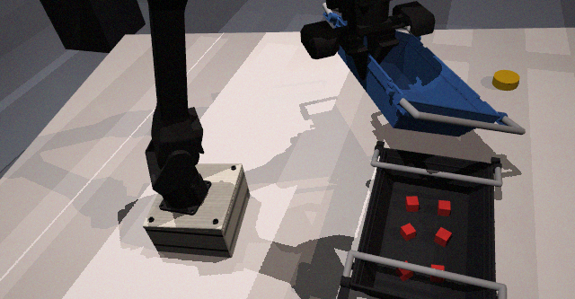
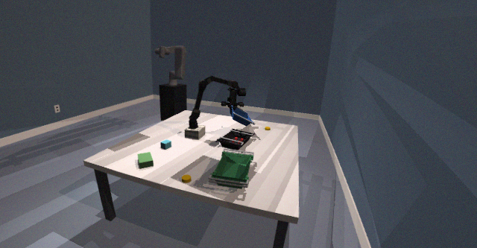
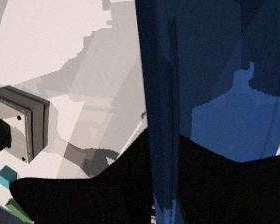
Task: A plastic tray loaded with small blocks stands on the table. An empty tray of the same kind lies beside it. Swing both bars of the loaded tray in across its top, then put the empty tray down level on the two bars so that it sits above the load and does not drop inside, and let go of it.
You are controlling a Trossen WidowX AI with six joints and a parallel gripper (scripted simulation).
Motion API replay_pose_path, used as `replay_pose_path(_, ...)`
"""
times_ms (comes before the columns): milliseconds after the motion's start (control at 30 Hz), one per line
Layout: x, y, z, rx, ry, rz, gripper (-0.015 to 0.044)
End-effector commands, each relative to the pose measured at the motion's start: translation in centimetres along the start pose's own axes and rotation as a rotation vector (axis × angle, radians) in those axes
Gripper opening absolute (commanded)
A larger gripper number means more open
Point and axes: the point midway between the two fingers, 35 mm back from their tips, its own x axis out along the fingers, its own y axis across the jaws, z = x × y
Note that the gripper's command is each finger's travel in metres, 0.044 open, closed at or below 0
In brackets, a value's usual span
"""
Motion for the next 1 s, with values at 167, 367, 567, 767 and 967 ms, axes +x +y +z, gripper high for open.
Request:
replay_pose_path(167,-0.6,-0.5,-3.8,0.132,0.003,-0.025,0.0)
replay_pose_path(367,-0.5,-0.5,-6.3,0.216,0.004,-0.024,0.0)
replay_pose_path(567,-0.5,-0.2,-8.7,0.3,0.006,-0.023,0.0)
replay_pose_path(767,-0.4,0.2,-11.2,0.383,0.007,-0.021,0.0)
replay_pose_path(967,-0.4,0.8,-13.6,0.467,0.007,-0.019,0.0)
